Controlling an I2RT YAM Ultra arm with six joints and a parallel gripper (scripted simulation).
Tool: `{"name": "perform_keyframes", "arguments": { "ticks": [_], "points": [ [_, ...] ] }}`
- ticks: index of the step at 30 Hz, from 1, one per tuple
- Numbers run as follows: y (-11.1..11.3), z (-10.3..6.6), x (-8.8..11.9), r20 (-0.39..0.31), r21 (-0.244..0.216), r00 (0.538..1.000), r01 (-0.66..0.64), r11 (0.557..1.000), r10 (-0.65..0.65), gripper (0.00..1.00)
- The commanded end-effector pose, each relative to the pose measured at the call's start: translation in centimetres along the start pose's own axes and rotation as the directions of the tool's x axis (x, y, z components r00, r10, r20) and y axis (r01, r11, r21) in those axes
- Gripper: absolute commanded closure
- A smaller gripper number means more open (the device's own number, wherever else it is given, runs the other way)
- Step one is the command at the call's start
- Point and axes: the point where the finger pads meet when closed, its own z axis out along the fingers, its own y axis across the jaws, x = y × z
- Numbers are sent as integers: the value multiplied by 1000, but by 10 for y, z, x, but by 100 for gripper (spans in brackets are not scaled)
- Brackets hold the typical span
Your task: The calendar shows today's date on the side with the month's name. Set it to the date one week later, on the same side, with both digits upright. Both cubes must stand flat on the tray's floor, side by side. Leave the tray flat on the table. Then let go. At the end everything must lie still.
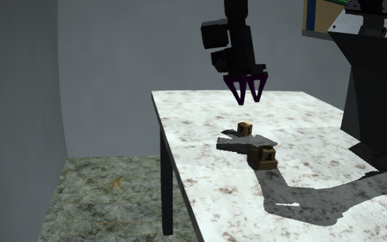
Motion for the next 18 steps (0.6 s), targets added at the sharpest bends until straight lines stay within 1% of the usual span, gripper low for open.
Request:
{"name": "perform_keyframes", "arguments": {
  "ticks": [1,5,7,9,13,14,18],
  "points": [
    [1,-1,-8,82,1,997,3,1000,-3,36],
    [1,0,-7,198,2,980,3,1000,-3,36],
    [2,-1,-6,243,-4,970,0,1000,1,36],
    [2,-2,-6,266,-7,964,-1,1000,3,36],
    [2,-3,-6,270,-8,963,-2,1000,4,36],
    [2,-3,-6,270,-8,963,-2,1000,4,0],
    [2,-3,-6,270,-8,963,-2,1000,4,0]
  ]
}}
